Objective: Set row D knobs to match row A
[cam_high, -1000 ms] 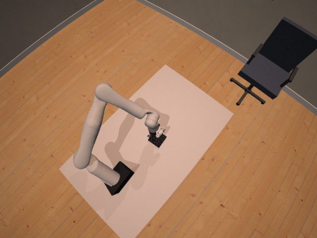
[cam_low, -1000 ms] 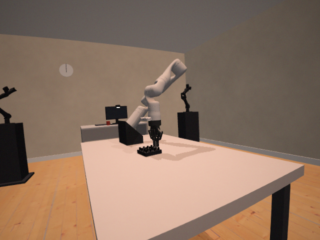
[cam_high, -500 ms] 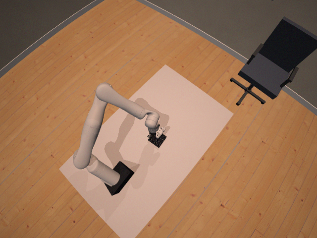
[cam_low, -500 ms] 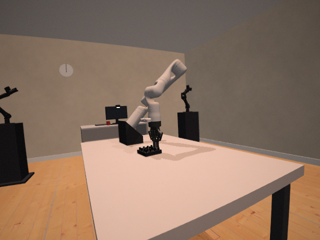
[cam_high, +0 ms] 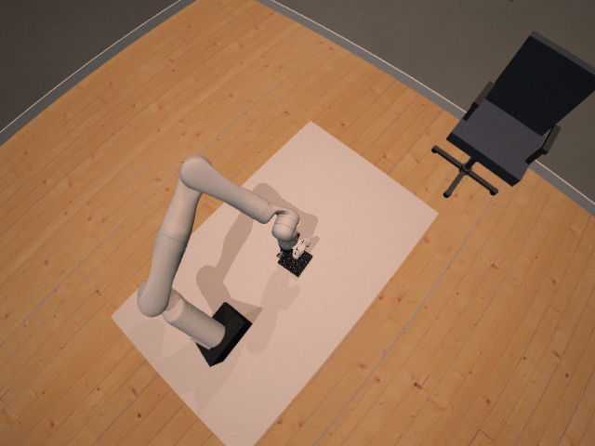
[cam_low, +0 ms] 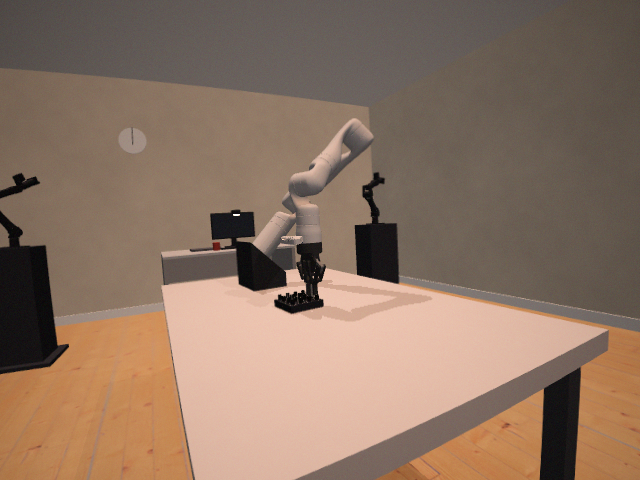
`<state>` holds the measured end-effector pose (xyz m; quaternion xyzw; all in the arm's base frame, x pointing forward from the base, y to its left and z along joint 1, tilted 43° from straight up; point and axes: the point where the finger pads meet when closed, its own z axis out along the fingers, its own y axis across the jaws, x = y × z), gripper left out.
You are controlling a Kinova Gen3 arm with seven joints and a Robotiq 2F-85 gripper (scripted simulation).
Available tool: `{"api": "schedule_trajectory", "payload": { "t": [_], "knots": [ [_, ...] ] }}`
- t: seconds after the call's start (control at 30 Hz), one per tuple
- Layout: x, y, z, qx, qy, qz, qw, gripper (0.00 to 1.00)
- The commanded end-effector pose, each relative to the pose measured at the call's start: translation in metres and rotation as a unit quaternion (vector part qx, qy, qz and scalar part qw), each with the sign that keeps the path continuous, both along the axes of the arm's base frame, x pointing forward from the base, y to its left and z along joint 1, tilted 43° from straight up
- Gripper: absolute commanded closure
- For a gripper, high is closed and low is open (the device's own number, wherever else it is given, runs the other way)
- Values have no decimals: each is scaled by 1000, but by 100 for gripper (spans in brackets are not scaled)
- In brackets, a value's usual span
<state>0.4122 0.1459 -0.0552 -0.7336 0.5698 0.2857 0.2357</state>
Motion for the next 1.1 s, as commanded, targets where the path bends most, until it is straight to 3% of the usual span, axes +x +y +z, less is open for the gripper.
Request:
{"api": "schedule_trajectory", "payload": {
  "t": [0.0, 0.53, 0.57, 1.07],
  "knots": [
    [1, -1, 0, 0, -1, -1, 1000, 81],
    [1, -1, 0, 0, -1, -1, 1000, 81],
    [1, -1, 0, 0, -1, -1, 1000, 92],
    [1, -1, 0, 0, -1, -1, 1000, 92]
  ]
}}
